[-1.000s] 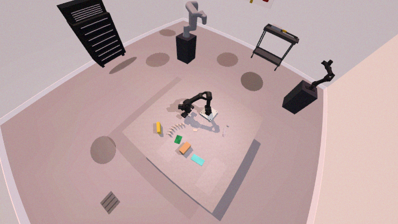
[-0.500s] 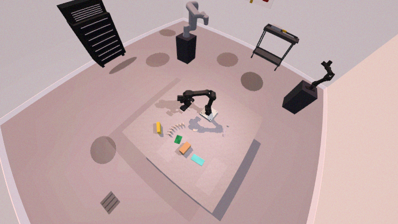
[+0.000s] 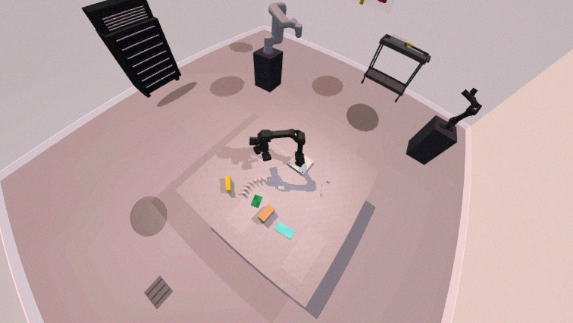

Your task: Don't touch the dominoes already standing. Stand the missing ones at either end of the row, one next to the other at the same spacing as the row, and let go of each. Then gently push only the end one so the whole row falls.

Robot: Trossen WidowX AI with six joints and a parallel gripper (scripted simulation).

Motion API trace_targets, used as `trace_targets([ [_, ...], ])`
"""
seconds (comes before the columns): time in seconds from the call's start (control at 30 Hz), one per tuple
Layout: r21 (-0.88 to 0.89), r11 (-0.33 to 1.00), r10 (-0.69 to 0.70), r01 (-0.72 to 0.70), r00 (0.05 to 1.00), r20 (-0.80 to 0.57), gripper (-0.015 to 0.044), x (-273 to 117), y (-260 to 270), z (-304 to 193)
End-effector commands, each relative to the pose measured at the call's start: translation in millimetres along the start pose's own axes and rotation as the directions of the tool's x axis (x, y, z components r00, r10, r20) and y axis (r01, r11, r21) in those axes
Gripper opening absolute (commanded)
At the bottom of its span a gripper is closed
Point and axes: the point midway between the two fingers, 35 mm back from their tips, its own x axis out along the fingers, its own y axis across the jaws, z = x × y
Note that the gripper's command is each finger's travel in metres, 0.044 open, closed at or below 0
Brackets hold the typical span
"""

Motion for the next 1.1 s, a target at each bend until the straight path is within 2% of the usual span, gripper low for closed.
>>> trace_targets([
  [0.0, -0.491, 0.871, -0.002, 0.0, 1.0, -0.003, 0.0107, 1, -7, 21],
  [0.4, -0.498, 0.867, 0.006, -0.001, 1.0, 0.01, 0.0107, 3, -7, 24],
  [0.73, -0.407, 0.913, 0.108, -0.018, 0.974, 0.199, 0.0107, 27, -15, 48],
  [1.07, -0.345, 0.937, 0.19, -0.051, 0.904, 0.382, 0.0107, 43, -24, 67],
])
